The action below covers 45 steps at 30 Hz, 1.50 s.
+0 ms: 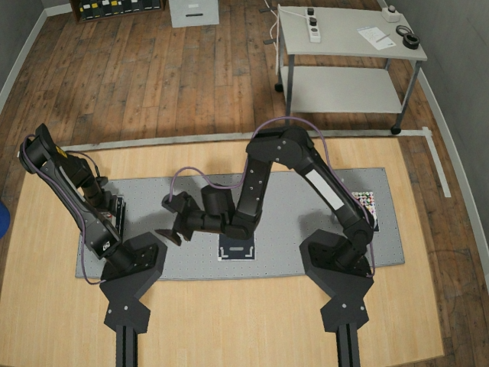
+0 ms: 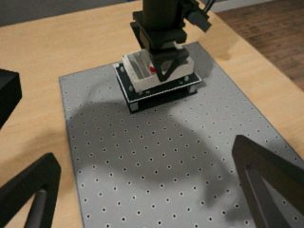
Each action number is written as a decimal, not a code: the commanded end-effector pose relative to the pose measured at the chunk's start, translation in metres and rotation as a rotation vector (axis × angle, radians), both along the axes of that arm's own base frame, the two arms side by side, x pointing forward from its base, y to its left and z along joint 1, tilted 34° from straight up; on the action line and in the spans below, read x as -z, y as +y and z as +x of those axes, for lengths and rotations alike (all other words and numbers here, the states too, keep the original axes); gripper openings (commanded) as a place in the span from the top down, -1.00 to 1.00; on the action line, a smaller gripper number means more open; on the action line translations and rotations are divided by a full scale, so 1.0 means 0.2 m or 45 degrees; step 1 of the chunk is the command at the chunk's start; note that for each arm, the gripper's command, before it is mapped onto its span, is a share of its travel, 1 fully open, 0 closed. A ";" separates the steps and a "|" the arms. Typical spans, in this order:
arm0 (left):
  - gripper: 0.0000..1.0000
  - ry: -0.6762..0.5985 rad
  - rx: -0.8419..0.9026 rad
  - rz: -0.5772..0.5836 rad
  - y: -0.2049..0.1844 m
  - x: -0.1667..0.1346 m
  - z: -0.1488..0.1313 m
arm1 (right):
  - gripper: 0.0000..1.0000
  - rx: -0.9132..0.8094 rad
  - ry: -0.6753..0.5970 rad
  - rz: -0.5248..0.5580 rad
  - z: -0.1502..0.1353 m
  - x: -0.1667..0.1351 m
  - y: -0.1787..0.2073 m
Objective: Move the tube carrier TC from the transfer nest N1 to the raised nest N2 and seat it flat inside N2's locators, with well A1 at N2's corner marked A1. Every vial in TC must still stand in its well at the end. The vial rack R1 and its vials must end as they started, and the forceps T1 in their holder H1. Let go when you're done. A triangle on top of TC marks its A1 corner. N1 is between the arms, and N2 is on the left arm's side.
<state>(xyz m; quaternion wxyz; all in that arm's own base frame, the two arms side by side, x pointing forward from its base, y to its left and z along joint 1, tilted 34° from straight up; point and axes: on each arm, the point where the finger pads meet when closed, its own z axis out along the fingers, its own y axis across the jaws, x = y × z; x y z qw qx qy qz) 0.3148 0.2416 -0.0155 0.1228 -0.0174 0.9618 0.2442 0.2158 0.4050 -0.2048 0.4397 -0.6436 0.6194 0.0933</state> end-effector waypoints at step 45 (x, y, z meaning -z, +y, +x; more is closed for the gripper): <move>-0.68 0.068 -0.027 0.004 0.05 0.07 0.01 | -1.00 -0.037 -0.032 0.084 0.00 -0.09 0.11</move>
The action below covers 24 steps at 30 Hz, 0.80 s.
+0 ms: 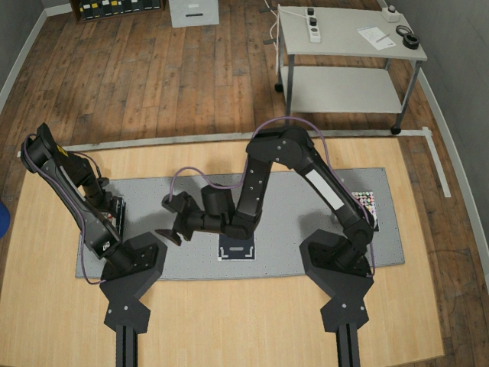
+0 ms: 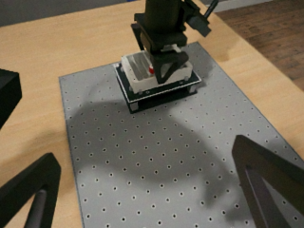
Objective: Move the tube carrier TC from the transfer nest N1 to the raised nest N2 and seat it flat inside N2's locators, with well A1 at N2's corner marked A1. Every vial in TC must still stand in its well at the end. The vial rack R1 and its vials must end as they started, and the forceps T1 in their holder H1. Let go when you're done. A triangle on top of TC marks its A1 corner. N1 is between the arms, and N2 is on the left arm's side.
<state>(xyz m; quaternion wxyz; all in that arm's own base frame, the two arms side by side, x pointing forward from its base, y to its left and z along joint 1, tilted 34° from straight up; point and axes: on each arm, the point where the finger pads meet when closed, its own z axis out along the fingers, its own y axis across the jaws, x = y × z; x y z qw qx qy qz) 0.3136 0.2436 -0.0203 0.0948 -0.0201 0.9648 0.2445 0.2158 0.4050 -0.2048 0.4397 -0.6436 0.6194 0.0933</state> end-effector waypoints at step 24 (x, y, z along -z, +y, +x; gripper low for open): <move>-1.00 0.022 0.000 0.006 -0.06 -0.10 -0.05 | -1.00 -0.037 -0.032 0.084 0.00 -0.09 0.11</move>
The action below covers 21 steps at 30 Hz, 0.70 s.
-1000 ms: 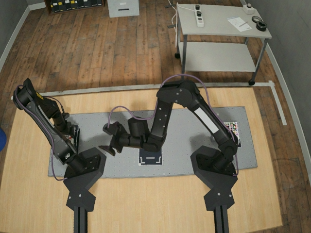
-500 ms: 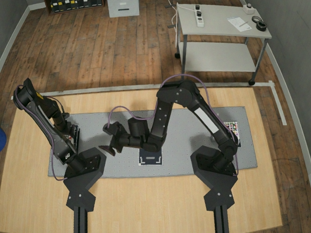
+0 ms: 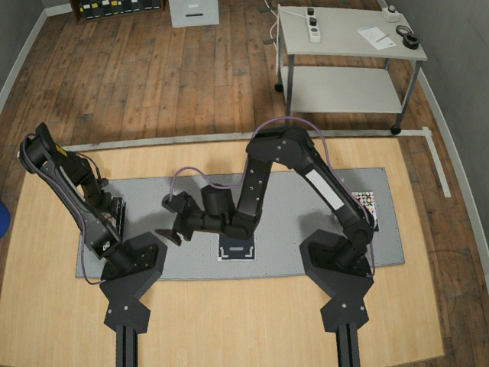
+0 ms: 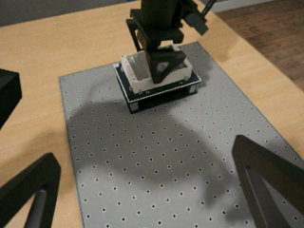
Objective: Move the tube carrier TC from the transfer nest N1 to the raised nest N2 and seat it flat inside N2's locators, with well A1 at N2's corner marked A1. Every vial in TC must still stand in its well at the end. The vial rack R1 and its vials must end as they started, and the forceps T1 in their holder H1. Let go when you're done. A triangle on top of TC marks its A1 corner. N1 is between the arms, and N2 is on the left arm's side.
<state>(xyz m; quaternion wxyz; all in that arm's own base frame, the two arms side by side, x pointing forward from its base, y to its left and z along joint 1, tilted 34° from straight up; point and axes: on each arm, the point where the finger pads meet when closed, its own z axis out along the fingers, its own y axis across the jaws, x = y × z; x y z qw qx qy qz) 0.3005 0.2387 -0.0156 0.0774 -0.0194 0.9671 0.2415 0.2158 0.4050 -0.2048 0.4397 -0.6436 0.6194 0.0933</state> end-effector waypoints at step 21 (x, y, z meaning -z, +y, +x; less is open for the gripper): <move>-1.00 -0.155 -0.024 0.052 -0.09 -0.30 0.09 | -1.00 -0.037 -0.032 0.084 0.00 -0.09 0.11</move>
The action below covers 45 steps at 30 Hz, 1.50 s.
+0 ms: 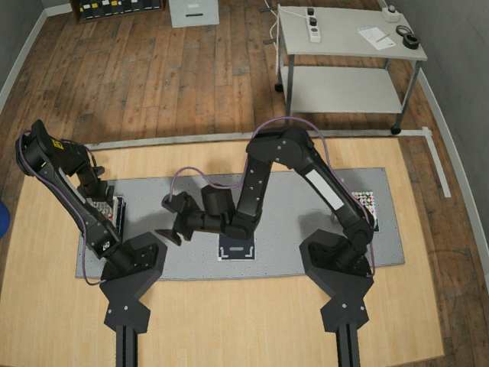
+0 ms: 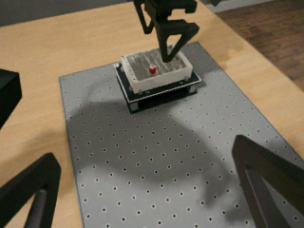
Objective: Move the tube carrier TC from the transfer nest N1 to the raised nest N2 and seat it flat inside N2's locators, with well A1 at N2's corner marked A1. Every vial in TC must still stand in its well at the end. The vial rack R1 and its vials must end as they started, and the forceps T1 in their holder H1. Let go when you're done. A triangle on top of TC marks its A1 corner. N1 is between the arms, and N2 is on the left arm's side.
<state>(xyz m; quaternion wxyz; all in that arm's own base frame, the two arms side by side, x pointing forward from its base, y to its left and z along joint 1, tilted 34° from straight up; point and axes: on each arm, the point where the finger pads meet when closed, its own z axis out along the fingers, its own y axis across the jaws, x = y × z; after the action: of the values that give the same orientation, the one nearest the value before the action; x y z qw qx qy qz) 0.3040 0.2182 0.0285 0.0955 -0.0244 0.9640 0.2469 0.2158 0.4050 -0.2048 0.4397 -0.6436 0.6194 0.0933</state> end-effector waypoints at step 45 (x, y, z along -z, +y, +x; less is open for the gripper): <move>-1.00 -1.174 -0.312 0.163 -0.13 -0.17 -0.15 | -1.00 -0.037 -0.032 0.084 0.00 -0.09 0.11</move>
<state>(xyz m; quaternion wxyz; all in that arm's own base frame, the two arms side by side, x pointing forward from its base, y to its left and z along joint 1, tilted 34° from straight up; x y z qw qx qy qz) 0.2700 0.1968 0.0543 0.4661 -0.2411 0.8039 0.2799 0.2158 0.4050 -0.2048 0.4397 -0.6436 0.6194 0.0933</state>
